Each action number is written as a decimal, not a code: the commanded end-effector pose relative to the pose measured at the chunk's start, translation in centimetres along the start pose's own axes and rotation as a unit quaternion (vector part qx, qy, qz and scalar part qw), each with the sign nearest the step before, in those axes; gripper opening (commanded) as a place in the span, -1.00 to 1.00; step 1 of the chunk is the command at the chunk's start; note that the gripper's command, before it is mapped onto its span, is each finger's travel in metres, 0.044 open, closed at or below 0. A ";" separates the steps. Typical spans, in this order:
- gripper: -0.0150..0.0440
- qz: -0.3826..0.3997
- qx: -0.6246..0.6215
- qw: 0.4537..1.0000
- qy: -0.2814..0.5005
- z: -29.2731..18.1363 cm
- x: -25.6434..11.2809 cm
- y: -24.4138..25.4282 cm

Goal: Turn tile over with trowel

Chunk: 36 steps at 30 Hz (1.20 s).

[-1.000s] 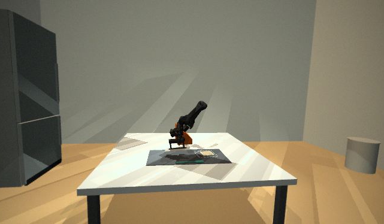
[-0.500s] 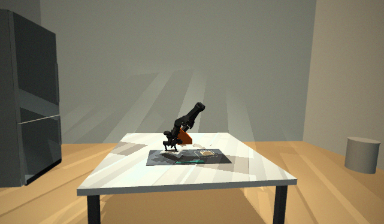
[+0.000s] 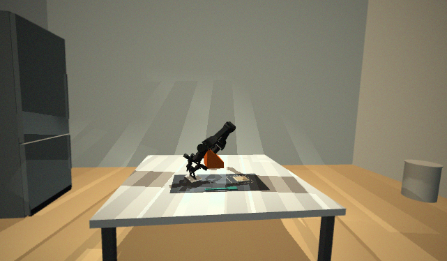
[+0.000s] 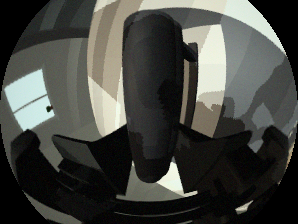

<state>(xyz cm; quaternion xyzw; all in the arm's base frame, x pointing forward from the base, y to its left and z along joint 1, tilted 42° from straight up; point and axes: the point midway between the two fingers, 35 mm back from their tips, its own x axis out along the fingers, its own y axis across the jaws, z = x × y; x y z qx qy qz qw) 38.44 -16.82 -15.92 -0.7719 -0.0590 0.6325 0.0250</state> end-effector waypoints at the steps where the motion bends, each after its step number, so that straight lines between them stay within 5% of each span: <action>1: -0.49 0.020 0.047 0.998 -0.040 0.5 0.3 1.2; 20: -0.49 0.132 0.226 0.933 -0.248 5.5 1.2 4.2; 36: -0.49 0.134 0.229 0.931 -0.252 5.7 2.2 3.7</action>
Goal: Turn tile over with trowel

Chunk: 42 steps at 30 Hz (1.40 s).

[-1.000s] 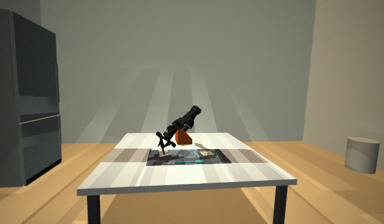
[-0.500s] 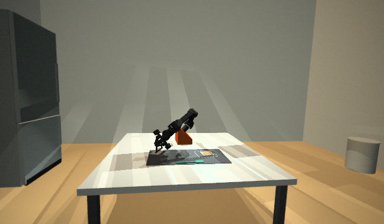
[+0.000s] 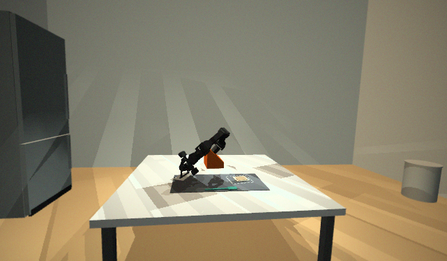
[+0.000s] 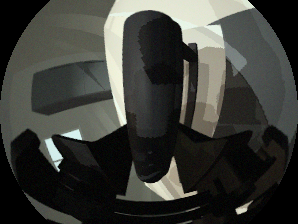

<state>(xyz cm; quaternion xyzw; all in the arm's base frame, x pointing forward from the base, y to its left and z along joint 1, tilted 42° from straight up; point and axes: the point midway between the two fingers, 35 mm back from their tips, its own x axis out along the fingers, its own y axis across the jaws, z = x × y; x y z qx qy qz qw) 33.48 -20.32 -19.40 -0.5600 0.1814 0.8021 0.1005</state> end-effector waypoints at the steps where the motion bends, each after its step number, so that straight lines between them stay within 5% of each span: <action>1: -0.49 0.002 0.005 1.000 0.003 -0.2 0.3 -0.1; 17: -0.49 -0.004 0.001 1.000 0.005 -0.3 1.8 -1.9; 28: 0.49 -0.004 0.001 1.000 0.005 -0.3 1.8 -1.9; 38: 0.53 -0.004 0.001 1.000 0.005 -0.3 1.7 -1.9; 42: 0.53 -0.007 -0.005 1.000 0.007 -0.3 -1.7 -1.9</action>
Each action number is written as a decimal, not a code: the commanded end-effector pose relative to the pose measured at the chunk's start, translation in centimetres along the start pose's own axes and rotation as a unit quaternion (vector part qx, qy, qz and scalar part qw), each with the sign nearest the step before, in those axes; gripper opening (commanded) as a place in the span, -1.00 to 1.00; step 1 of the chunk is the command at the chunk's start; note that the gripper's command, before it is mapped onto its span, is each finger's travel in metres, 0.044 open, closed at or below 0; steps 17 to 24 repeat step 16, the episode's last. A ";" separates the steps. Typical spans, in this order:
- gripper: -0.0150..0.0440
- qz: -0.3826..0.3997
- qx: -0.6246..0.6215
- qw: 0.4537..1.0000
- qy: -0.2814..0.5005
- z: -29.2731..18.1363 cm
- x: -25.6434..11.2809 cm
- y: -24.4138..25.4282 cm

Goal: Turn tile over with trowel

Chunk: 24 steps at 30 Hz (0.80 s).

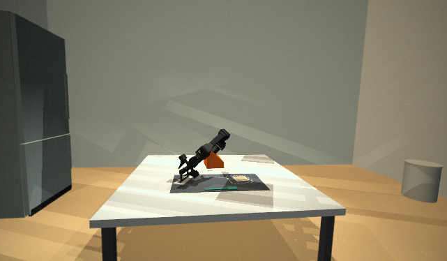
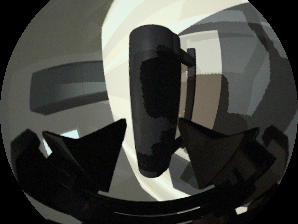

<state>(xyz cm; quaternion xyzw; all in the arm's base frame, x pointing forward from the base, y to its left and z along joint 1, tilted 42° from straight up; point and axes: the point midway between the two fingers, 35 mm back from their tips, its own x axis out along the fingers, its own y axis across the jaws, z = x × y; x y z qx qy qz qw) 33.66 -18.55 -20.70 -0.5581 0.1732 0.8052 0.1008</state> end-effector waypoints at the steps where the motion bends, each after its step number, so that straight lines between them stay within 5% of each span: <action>1: 0.53 -0.003 0.000 1.000 0.011 -0.4 -3.8 0.0; 8: 0.53 -0.004 -0.003 1.000 0.012 -0.1 -5.4 0.2; 16: 0.53 0.001 -0.006 1.000 0.013 5.9 -11.4 6.6; 24: 0.53 0.001 -0.006 1.000 0.013 5.9 -11.4 6.6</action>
